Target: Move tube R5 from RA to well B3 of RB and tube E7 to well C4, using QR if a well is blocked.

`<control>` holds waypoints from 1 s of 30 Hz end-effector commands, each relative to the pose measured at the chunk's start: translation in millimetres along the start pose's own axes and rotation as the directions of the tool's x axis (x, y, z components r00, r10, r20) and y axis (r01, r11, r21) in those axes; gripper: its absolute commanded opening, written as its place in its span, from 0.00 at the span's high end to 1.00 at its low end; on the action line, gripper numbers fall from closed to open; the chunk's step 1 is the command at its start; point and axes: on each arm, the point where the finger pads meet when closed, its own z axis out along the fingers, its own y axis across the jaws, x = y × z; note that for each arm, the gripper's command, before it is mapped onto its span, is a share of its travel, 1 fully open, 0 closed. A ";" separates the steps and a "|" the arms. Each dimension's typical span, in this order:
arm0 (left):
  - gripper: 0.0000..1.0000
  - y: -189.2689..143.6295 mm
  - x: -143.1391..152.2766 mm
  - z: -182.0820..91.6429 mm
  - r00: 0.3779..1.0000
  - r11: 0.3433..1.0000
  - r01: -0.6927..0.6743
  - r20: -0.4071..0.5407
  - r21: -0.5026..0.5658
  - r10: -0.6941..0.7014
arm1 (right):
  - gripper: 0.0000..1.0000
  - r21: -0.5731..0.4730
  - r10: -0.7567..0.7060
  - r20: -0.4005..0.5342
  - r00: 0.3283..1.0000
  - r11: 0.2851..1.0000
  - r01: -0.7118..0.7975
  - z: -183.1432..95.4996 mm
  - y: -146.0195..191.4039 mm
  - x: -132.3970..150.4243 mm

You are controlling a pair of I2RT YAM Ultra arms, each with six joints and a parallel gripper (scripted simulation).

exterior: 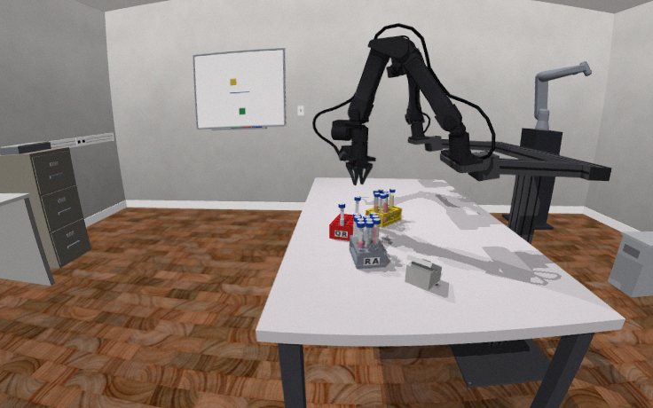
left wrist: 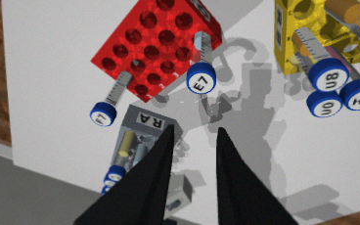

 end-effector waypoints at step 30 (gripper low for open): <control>0.70 2.4 60.4 -21.3 0.786 0.786 0.618 0.038 -0.007 -0.618 | 1.00 0.022 0.008 0.050 0.999 1.000 -0.009 -12.0 -8.4 -24.7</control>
